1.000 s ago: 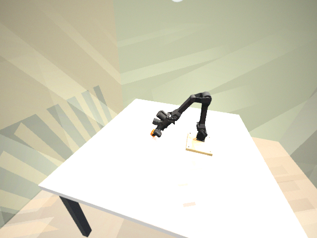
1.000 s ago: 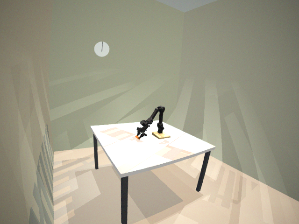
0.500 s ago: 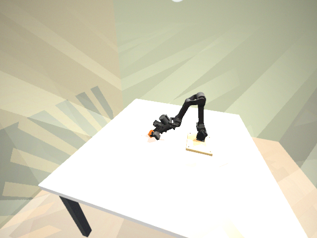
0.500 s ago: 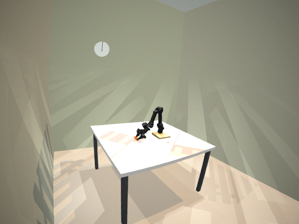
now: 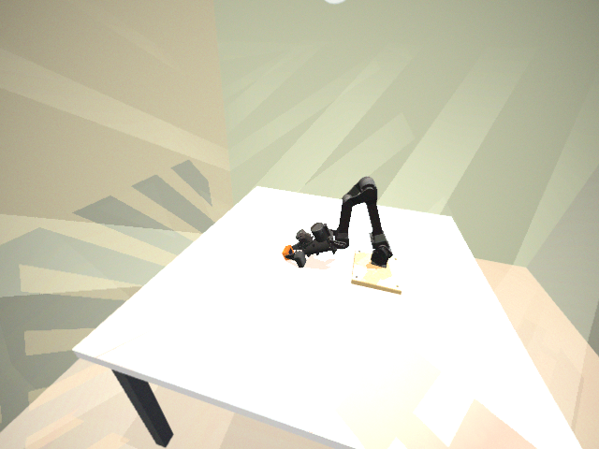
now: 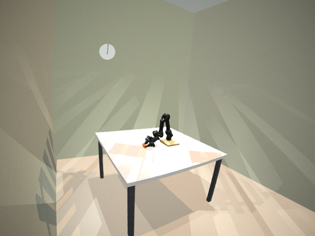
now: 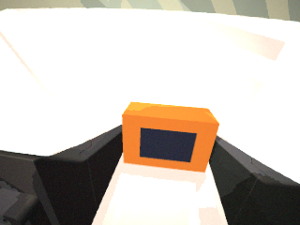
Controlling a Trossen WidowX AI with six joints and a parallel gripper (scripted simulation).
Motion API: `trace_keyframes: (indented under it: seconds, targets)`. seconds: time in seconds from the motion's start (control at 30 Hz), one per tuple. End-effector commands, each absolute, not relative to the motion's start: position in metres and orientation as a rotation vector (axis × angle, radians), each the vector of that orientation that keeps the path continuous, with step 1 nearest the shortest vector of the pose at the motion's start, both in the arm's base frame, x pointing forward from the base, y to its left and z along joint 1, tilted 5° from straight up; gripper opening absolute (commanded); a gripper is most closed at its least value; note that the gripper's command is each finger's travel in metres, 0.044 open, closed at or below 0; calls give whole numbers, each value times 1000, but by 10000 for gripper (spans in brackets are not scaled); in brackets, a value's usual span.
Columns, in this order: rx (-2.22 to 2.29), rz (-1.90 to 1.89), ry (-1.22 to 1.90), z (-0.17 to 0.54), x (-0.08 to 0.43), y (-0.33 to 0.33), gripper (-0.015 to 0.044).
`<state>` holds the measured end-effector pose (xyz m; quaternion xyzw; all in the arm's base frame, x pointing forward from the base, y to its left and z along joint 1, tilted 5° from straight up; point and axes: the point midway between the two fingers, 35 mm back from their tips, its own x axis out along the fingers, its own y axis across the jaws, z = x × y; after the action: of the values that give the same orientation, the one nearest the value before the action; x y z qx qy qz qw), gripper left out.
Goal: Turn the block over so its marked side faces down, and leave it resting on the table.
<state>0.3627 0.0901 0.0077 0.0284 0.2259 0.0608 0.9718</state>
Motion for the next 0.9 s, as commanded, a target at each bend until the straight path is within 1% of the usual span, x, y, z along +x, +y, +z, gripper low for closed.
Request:
trace_keyframes:
  seconds: [0.0,0.27,0.7,0.87]
  targets:
    - [65,115,420,6,354,87,0]
    - [71,112,361,11,349,86,0]
    - [71,112,358,12,349,86,0]
    - [71,112,358,12,349,86,131]
